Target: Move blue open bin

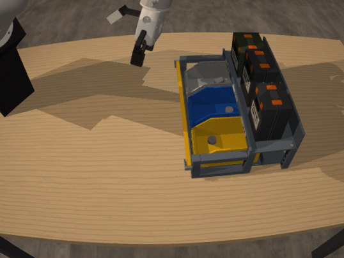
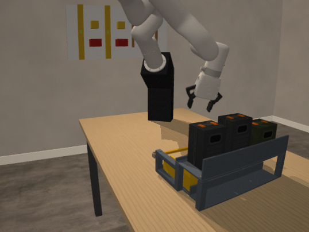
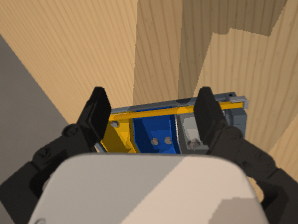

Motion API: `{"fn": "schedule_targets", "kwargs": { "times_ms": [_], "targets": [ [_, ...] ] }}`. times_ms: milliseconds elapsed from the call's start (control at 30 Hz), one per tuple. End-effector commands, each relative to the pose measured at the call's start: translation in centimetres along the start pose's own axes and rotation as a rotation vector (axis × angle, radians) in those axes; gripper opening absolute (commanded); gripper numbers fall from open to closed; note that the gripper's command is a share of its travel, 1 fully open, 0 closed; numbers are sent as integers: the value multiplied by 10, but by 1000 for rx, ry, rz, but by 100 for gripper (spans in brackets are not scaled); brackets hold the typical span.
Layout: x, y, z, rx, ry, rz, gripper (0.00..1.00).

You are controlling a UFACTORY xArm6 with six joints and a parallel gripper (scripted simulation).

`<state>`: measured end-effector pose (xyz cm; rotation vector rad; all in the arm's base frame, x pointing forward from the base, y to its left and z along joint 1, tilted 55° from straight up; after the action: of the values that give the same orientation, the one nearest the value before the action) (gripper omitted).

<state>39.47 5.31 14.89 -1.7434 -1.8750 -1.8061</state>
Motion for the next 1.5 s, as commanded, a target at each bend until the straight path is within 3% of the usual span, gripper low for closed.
{"fn": "schedule_targets", "kwargs": {
  "times_ms": [0,767,933,1333,1467],
  "targets": [
    [1,0,0,-1,2,-1,100],
    [1,0,0,-1,2,-1,100],
    [36,-8,-40,173,144,-132,100],
    [36,-8,-40,173,144,-132,100],
    [63,-12,-71,258,213,-197,100]
  ]
}}
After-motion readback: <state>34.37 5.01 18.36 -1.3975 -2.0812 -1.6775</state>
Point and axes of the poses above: the point where the finger pads meet when closed, its own x axis back along the fingers, its own z axis across the jaws, y = z × x, the point moved 4 cm from there along x, back along the fingers, and after that the axes turned 11 degrees about -x, right-handed, at the moved point
